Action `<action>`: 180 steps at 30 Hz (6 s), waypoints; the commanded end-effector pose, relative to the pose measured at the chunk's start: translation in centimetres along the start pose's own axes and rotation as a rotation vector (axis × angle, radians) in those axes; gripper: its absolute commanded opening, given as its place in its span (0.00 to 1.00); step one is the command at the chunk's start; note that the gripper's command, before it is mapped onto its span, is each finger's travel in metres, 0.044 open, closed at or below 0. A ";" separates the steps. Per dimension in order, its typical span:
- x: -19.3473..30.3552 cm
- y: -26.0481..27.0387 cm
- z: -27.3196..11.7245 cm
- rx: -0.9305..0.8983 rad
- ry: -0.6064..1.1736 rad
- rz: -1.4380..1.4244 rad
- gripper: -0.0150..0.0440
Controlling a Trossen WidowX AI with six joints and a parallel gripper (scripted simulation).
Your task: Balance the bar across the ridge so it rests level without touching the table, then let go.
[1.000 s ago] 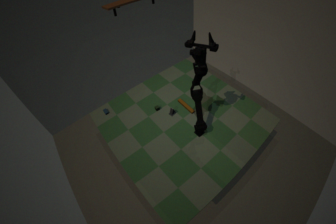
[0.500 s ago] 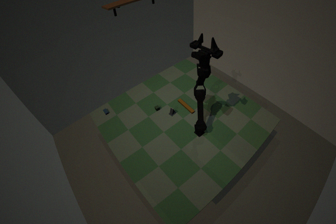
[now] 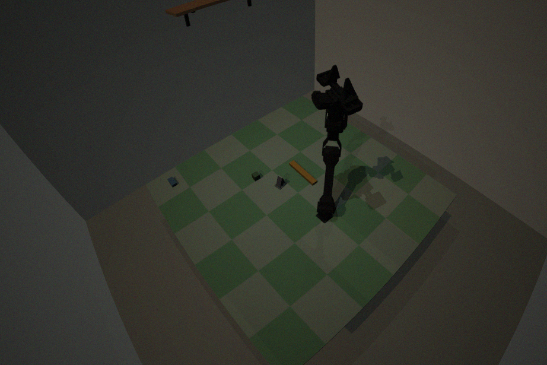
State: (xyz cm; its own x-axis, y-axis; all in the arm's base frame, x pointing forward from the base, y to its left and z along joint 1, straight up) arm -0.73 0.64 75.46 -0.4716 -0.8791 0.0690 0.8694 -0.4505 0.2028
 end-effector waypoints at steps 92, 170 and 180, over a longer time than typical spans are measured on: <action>-36.6 2.2 -25.7 1.579 -1.053 -1.780 0.79; -11.1 18.2 -63.7 2.762 -1.379 -0.159 0.79; -6.6 15.8 -65.9 2.659 -1.294 0.014 0.79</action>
State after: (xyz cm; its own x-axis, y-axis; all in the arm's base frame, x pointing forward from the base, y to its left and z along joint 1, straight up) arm 26.85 -10.37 14.50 -0.9818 -0.1773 -0.0679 -0.1743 0.9836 -0.0468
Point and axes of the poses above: the point midway between the two fingers, 35 mm back from their tips, its own z axis out along the fingers, its own y axis across the jaws, x = y × z, the point moved 2 cm from there along -z, back along the fingers, and after that the axes turned 13 degrees about -z, right-handed, at the moved point
